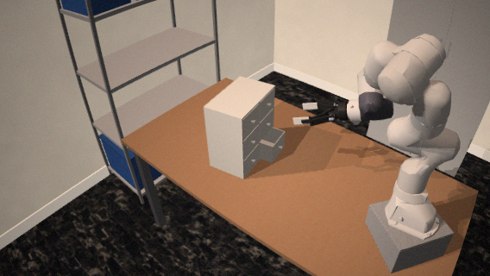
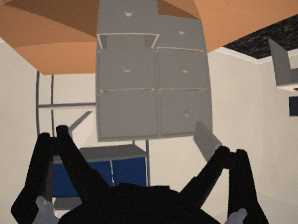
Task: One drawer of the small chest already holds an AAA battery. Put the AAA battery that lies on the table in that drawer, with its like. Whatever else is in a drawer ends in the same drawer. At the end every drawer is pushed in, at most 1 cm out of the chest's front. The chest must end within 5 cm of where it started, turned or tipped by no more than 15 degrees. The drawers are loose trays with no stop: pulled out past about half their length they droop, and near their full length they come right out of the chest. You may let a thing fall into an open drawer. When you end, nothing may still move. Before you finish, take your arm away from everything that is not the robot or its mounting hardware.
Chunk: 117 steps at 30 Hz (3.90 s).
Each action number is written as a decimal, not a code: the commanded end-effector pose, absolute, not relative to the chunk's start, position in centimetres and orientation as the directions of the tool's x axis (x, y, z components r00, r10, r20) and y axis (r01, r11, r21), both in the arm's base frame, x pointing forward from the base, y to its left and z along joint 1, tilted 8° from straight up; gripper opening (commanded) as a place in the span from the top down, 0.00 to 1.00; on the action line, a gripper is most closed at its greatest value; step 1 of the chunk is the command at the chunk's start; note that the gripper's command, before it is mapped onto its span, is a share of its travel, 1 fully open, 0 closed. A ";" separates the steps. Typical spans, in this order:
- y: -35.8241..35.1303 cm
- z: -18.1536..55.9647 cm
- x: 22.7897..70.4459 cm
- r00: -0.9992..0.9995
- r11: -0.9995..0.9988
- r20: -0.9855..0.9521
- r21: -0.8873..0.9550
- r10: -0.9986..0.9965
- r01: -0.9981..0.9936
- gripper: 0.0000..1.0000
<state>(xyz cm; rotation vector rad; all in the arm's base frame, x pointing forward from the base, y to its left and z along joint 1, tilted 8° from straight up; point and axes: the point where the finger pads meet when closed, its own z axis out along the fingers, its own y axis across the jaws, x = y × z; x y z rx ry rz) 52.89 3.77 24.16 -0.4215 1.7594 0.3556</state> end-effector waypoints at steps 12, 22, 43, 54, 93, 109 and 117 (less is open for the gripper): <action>0.5 14.5 50.8 -0.307 0.927 -0.928 -0.090 -0.212 -0.365 0.00; -0.3 11.6 49.4 -0.358 0.932 -0.903 -0.108 -0.237 -0.346 0.00; -0.3 11.6 49.4 -0.358 0.932 -0.903 -0.108 -0.237 -0.346 1.00; -0.1 10.7 50.2 -0.357 0.932 -0.903 -0.109 -0.238 -0.346 1.00; 1.4 3.1 56.7 -0.357 0.932 -0.903 -0.108 -0.238 -0.346 1.00; 1.4 3.1 56.7 -0.357 0.932 -0.903 -0.108 -0.238 -0.346 1.00; 1.5 3.3 56.9 -0.357 0.932 -0.903 -0.108 -0.238 -0.346 1.00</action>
